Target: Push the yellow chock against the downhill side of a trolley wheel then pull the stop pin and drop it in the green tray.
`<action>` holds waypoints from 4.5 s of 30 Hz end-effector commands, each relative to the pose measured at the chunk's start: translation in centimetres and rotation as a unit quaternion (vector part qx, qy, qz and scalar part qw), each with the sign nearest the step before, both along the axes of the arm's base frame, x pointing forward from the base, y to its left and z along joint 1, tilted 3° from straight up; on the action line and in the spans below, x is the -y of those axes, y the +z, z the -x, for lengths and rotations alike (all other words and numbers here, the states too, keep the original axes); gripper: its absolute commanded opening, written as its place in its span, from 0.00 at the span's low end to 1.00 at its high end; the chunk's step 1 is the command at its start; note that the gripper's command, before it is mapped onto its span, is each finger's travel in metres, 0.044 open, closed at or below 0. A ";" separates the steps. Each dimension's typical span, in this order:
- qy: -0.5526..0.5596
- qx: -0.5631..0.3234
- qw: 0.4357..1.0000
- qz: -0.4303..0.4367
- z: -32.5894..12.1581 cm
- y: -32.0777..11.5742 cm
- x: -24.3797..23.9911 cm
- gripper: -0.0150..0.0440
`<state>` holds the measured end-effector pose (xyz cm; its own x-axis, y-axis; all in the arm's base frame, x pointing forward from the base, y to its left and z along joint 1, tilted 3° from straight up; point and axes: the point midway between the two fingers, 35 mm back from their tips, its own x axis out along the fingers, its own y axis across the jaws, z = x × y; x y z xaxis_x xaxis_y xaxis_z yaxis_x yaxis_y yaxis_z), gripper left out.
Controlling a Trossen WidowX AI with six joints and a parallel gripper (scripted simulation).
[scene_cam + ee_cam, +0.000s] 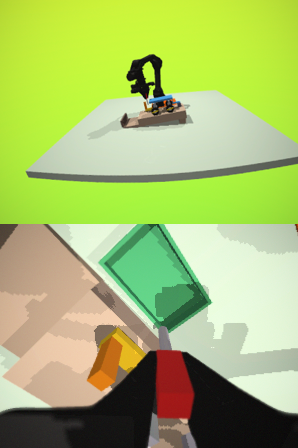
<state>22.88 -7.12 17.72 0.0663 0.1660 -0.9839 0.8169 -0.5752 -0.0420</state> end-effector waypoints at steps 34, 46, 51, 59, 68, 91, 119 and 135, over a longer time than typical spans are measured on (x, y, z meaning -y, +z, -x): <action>-0.408 -0.028 0.911 0.043 0.3 0.0 -0.4 0.25; -0.422 -0.029 0.905 0.046 1.6 -1.8 -0.3 0.25; -0.425 -0.011 0.901 0.082 1.5 -2.8 -0.1 0.25; -0.429 0.012 0.896 0.117 1.3 -5.3 0.8 0.25; -0.429 0.014 0.895 0.119 0.9 -7.9 2.4 0.25; -0.429 0.014 0.895 0.119 1.0 -8.6 1.3 0.58; -0.429 0.013 0.895 0.118 1.1 -9.8 -0.8 0.58; -0.429 0.013 0.895 0.118 1.1 -10.6 -1.8 0.58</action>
<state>21.75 -5.43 7.25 0.0924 -0.1635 -0.9822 0.0729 -0.9827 0.1705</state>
